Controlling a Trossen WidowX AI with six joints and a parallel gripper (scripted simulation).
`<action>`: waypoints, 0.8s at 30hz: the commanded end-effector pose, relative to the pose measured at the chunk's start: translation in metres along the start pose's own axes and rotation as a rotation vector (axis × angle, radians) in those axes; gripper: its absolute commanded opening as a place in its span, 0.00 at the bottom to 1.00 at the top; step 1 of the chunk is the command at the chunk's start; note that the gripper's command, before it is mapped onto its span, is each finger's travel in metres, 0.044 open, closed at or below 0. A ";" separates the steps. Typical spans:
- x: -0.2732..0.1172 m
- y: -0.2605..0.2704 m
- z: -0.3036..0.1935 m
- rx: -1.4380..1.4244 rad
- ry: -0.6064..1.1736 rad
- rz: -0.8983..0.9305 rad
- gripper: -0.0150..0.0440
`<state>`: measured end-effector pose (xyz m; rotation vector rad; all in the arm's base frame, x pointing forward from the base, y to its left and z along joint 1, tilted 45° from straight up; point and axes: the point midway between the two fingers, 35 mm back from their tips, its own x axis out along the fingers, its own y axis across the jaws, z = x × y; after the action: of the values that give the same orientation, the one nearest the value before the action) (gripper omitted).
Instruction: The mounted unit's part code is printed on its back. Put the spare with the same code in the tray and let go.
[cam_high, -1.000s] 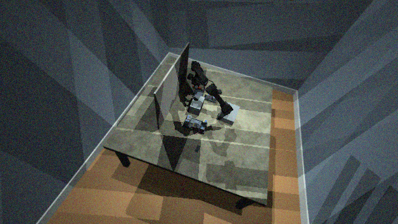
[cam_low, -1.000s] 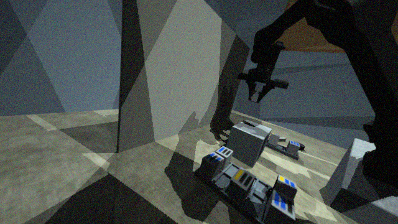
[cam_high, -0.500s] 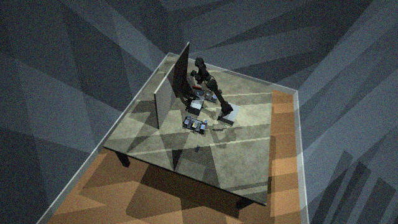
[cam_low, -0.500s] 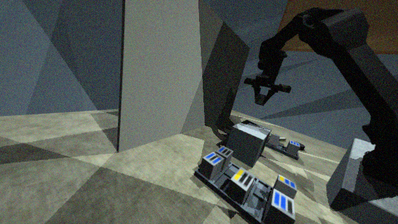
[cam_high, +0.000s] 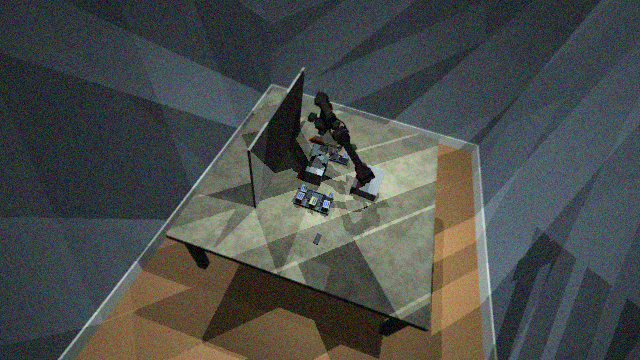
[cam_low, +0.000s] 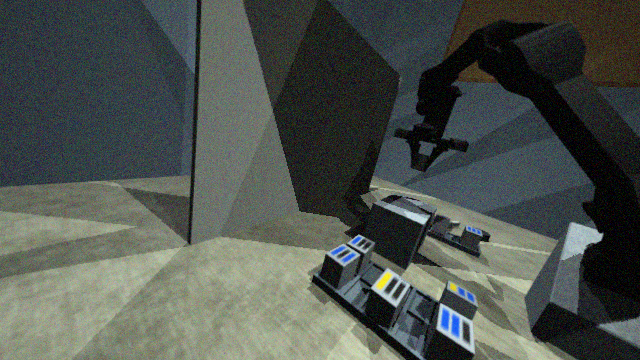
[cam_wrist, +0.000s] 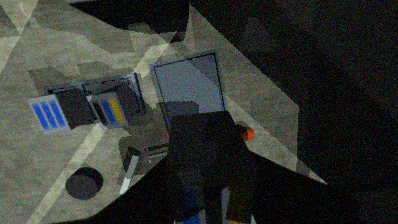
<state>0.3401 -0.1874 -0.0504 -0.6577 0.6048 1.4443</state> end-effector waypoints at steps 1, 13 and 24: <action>0.006 0.000 -0.001 0.002 -0.002 0.004 0.25; 0.018 -0.002 -0.002 0.002 -0.001 0.004 0.25; 0.029 -0.003 -0.003 0.002 0.000 0.003 0.25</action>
<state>0.3450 -0.1741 -0.0694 -0.6654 0.6085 1.4456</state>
